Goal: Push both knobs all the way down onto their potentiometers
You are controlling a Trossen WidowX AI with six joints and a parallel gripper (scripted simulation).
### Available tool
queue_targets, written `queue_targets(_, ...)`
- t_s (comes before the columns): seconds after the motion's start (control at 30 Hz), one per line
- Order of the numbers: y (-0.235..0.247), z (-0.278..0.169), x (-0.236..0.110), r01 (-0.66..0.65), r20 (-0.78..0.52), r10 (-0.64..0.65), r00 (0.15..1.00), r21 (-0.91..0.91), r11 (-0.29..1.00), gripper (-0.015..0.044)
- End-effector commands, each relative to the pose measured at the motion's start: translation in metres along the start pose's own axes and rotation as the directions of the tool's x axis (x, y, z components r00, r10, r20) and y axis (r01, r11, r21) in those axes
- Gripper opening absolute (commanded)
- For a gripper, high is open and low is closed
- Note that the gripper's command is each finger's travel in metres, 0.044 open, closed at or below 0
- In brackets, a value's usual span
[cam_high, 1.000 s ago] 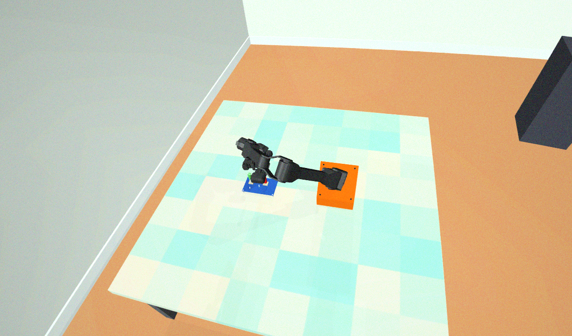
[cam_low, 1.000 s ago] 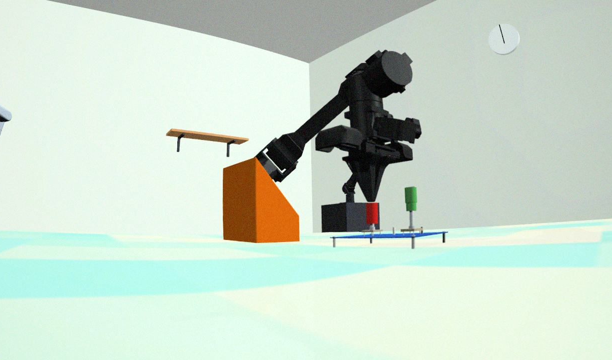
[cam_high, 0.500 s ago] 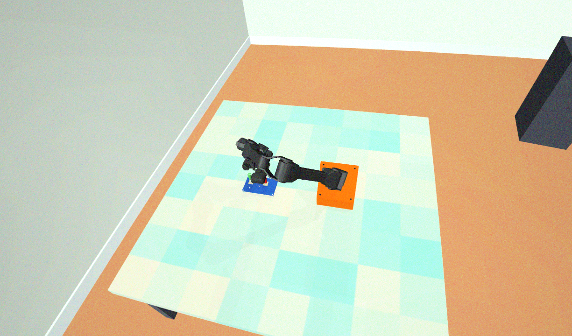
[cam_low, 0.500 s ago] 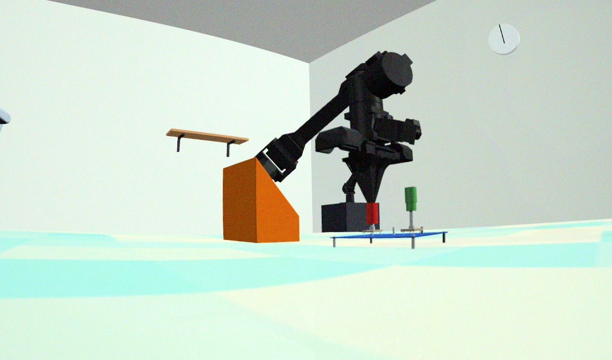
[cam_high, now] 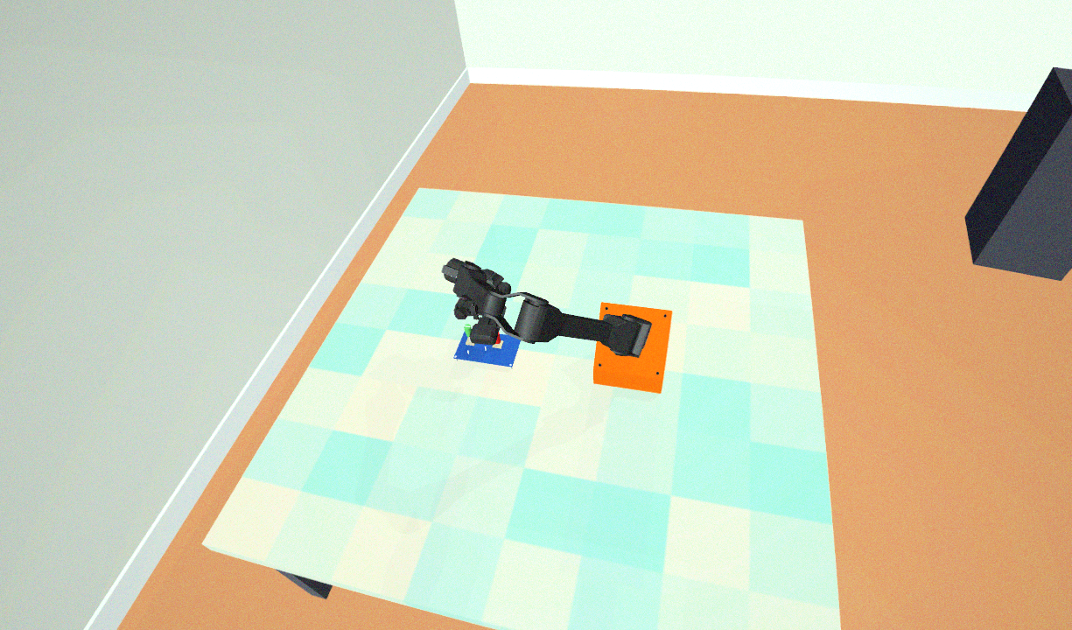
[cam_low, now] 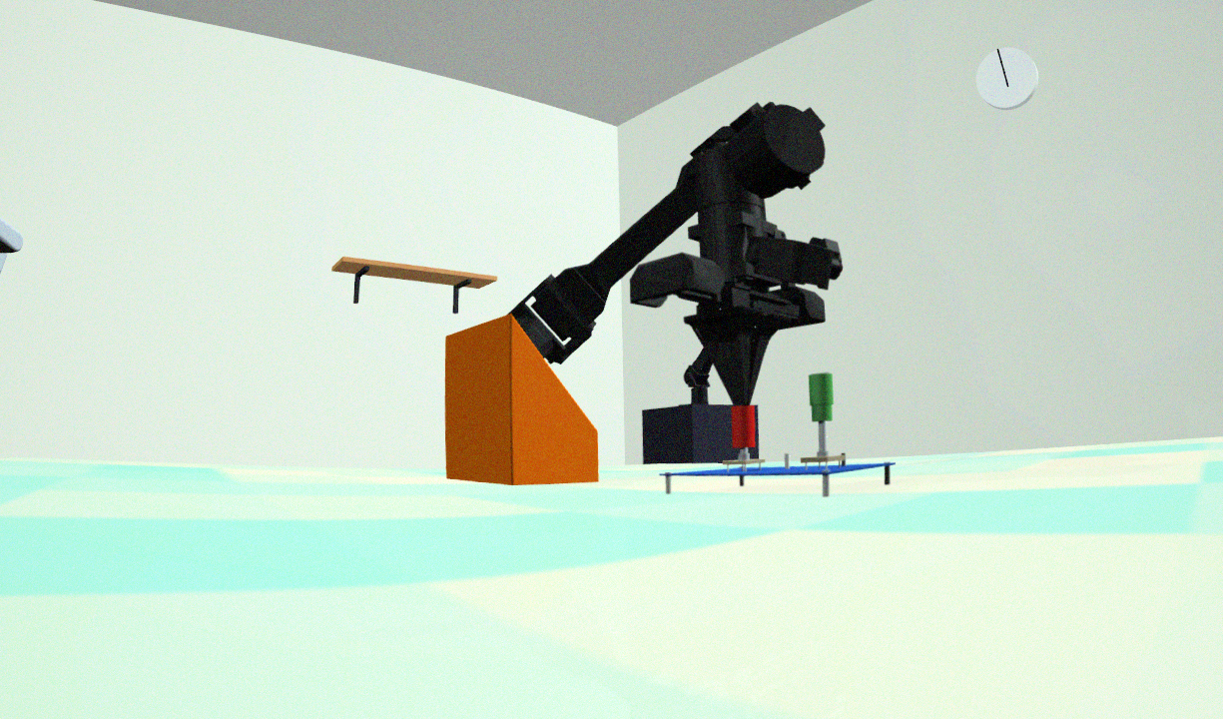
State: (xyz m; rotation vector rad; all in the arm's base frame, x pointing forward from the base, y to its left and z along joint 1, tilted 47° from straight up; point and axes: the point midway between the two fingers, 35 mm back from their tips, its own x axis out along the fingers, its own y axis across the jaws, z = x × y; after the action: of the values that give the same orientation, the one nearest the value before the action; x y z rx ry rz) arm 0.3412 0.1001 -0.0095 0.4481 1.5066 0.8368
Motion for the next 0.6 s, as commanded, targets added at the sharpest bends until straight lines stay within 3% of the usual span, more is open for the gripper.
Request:
queue_targets(0.0,0.0007,0.0005,0.0013,-0.006,0.002,0.006,1.0,0.004,1.0,0.0)
queue_targets(0.57,0.0007,0.0005,0.0033,-0.006,0.002,0.006,1.0,0.004,1.0,0.0)
